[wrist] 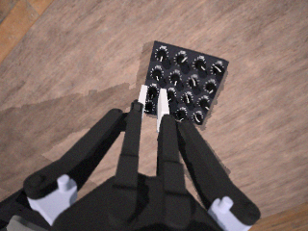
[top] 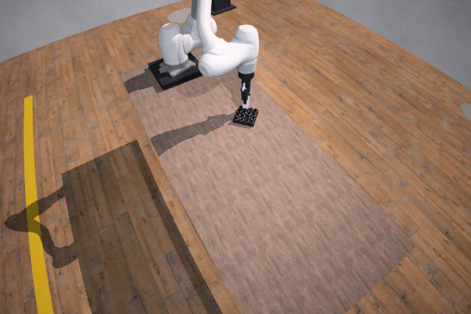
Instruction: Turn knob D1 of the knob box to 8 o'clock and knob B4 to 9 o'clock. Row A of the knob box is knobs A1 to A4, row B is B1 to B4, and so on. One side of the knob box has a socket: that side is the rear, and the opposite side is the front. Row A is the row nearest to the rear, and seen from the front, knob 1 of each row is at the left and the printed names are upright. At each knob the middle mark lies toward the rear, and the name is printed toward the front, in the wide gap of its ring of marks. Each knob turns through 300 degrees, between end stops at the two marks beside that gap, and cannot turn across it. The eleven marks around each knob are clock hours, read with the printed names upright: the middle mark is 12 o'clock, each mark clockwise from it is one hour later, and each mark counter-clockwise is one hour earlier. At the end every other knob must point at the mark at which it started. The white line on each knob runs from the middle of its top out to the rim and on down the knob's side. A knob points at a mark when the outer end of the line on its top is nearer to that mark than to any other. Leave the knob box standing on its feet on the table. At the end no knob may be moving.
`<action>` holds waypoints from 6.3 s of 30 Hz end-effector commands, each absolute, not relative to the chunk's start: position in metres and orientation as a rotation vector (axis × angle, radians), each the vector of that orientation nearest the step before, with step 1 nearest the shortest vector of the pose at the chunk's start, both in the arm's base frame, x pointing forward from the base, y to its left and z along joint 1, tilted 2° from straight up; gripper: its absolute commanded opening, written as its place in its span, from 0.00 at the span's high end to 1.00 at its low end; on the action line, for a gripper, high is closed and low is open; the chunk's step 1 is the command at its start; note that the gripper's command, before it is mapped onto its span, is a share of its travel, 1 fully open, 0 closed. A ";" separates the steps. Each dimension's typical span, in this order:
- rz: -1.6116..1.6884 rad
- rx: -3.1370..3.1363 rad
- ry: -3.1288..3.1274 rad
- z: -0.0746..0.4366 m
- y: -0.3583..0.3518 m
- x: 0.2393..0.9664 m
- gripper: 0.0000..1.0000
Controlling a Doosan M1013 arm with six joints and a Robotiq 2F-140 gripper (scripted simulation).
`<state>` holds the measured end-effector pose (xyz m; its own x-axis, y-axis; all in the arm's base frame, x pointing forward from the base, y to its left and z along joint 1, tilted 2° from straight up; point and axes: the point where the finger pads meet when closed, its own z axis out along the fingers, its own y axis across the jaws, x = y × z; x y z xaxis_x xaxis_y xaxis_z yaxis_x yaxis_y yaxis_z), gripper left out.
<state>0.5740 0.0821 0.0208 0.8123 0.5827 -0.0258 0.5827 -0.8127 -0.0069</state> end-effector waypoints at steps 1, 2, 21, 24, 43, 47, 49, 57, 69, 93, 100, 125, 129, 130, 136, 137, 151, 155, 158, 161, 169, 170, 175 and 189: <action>-0.042 2.989 0.961 0.021 0.082 0.574 0.88; -0.042 2.989 0.961 0.021 0.082 0.574 0.88; -0.042 2.989 0.961 0.015 0.082 0.574 0.88; -0.042 2.989 0.961 0.012 0.082 0.574 0.88; -0.042 2.989 0.961 0.007 0.082 0.574 0.88; -0.042 2.989 0.961 0.007 0.082 0.574 0.88; -0.042 2.989 0.961 0.007 0.082 0.574 0.88; -0.042 2.989 0.961 0.007 0.082 0.574 0.88; -0.042 2.989 0.961 0.007 0.082 0.574 0.88; -0.042 2.989 0.961 0.007 0.082 0.574 0.95; -0.042 2.989 0.961 0.007 0.082 0.574 0.95; -0.042 2.960 1.050 0.007 0.082 0.574 0.95; -0.042 2.938 1.113 0.007 0.082 0.574 0.95; -0.042 2.931 1.132 0.007 0.082 0.574 0.95; -0.042 2.876 1.266 0.007 0.082 0.574 0.95; -0.042 2.865 1.292 0.007 0.082 0.574 0.95; -0.041 2.671 1.663 0.007 0.082 0.574 0.95; -0.041 2.606 1.765 0.007 0.082 0.574 0.95; -0.040 2.559 1.834 0.007 0.082 0.574 0.95; -0.040 2.484 1.936 0.007 0.082 0.574 0.95; -0.038 2.265 2.192 0.007 0.082 0.574 0.95; -0.038 2.236 2.222 0.007 0.082 0.574 0.95; -0.038 2.151 2.306 0.007 0.082 0.574 0.95; -0.035 1.814 2.583 0.007 0.082 0.574 0.95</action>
